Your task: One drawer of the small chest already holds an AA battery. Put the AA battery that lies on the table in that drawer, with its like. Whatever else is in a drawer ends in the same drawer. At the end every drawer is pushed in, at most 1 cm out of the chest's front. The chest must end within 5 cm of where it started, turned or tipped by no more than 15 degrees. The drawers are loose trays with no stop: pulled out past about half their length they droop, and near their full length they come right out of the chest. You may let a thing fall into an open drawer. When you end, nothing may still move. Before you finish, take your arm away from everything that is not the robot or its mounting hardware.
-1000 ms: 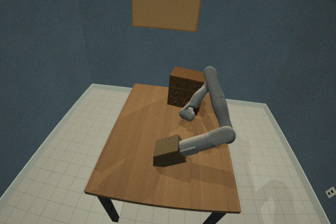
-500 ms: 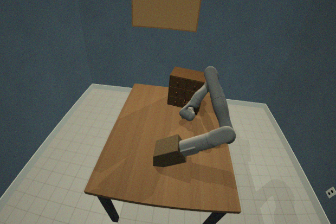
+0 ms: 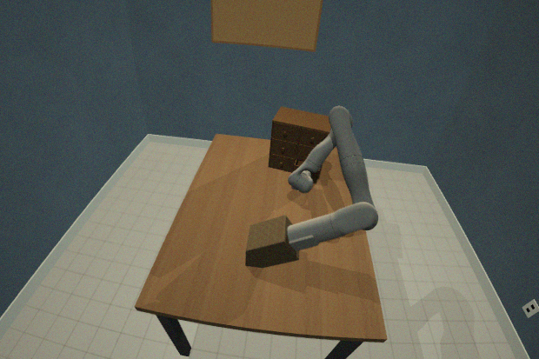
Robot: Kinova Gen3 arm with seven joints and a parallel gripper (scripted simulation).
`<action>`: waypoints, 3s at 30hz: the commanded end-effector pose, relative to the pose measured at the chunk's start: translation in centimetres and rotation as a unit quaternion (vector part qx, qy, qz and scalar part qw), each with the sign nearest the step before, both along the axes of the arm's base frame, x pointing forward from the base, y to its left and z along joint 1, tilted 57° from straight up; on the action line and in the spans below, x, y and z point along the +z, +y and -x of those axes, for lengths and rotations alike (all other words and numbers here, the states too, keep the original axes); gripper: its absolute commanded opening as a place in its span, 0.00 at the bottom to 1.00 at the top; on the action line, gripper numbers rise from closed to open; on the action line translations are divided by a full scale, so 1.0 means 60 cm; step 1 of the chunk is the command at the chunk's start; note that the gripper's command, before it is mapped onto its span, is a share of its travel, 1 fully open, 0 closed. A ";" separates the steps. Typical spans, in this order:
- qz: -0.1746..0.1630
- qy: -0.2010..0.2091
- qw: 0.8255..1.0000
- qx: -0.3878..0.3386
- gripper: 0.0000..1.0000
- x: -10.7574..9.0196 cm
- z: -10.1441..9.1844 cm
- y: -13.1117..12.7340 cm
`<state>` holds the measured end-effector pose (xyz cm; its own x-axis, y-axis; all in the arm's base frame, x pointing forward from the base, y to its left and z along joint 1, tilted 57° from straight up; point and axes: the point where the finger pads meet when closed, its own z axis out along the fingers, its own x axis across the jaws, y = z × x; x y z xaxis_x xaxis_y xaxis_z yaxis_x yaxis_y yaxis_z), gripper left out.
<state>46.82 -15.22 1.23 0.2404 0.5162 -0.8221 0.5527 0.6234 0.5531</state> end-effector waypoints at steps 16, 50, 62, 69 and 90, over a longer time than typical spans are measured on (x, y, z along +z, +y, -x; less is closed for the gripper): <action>-0.001 -0.002 1.000 0.000 0.37 0.005 -0.017 -0.003; -0.001 -0.002 1.000 0.000 0.37 0.010 -0.053 -0.010; -0.001 -0.002 1.000 0.000 0.37 0.013 -0.066 -0.013; -0.001 -0.002 1.000 0.000 0.37 0.013 -0.070 -0.014; -0.001 -0.002 1.000 0.000 0.37 0.016 -0.083 -0.016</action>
<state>51.68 -16.22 2.07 0.2413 0.5163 -0.8217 0.5526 0.6229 0.5537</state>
